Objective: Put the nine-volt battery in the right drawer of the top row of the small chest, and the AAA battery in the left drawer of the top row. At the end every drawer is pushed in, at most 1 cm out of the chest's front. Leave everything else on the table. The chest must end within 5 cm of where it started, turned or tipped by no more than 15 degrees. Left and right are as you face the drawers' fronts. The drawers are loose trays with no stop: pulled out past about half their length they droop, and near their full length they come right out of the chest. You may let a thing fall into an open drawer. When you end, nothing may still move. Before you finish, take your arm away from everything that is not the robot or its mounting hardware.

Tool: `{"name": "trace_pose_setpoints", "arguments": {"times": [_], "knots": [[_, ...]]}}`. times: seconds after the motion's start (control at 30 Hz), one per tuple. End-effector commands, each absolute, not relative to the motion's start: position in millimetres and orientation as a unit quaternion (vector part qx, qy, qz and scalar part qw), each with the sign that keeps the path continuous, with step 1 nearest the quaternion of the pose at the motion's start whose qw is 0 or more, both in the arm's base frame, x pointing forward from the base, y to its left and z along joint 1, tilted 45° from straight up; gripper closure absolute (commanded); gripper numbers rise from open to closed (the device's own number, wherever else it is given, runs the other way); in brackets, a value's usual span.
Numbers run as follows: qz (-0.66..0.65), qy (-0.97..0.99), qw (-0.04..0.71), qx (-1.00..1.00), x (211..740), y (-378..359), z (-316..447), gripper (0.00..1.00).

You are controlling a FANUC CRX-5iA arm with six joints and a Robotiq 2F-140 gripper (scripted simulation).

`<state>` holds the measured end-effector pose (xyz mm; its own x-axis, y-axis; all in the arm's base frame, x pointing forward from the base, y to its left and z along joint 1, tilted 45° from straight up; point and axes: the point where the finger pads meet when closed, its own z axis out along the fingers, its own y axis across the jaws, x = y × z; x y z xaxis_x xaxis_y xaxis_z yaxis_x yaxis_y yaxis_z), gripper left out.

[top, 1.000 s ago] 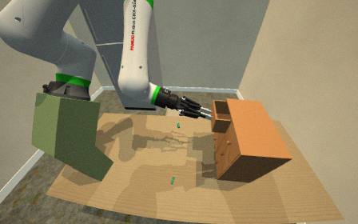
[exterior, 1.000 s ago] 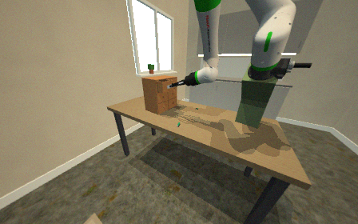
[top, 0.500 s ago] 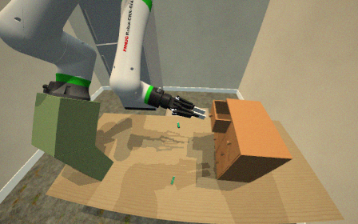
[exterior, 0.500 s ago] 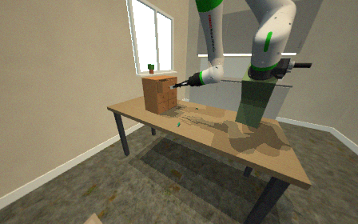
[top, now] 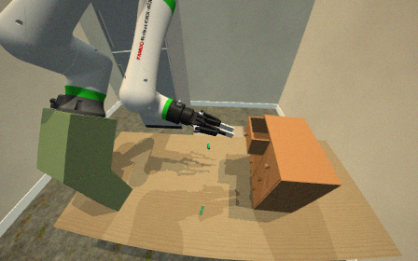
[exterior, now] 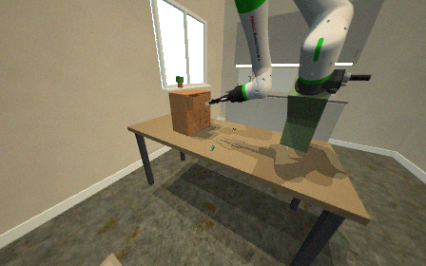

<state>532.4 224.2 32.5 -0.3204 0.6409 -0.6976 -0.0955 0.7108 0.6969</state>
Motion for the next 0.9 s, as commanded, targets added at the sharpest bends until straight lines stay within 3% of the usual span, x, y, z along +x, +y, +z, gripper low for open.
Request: {"name": "trace_pose_setpoints", "arguments": {"times": [0.0, 0.87], "knots": [[0.333, 0.741, 0.553, 0.184, 514.7, 218.1, 36.1, 0.80], [0.336, 0.749, 0.543, 0.179, 492.3, 210.1, 42.0, 0.80]]}}
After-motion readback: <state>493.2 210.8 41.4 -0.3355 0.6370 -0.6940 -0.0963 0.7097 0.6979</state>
